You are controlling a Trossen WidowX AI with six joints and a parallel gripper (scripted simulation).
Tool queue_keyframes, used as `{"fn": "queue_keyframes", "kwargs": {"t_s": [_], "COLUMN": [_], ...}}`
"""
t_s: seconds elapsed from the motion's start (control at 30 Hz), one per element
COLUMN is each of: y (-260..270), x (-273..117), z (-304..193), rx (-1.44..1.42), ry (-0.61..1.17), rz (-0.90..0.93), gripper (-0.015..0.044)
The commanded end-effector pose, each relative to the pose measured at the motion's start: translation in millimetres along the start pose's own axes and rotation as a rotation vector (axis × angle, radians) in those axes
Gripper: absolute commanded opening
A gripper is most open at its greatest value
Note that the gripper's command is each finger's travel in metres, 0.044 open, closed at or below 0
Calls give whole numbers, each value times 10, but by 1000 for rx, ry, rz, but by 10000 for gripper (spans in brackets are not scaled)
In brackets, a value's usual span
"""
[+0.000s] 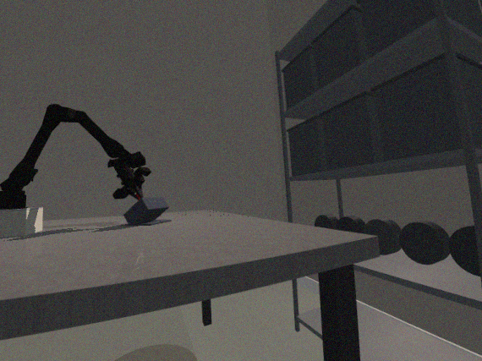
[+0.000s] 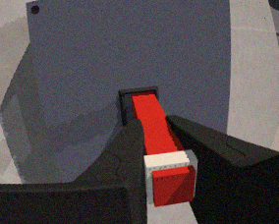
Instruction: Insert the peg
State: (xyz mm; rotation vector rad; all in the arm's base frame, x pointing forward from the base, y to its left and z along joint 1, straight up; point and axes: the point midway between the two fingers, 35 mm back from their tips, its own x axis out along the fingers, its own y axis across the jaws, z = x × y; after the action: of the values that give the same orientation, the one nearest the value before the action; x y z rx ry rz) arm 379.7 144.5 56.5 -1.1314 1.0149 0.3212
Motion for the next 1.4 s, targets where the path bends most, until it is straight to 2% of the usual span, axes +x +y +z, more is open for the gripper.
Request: {"fn": "queue_keyframes", "kwargs": {"t_s": [0.0,1.37], "y": [-7,7], "x": [46,167], "z": [-11,-33], "rx": [-2,-2], "ry": [6,7], "rz": [-2,-3], "gripper": [0,0]}}
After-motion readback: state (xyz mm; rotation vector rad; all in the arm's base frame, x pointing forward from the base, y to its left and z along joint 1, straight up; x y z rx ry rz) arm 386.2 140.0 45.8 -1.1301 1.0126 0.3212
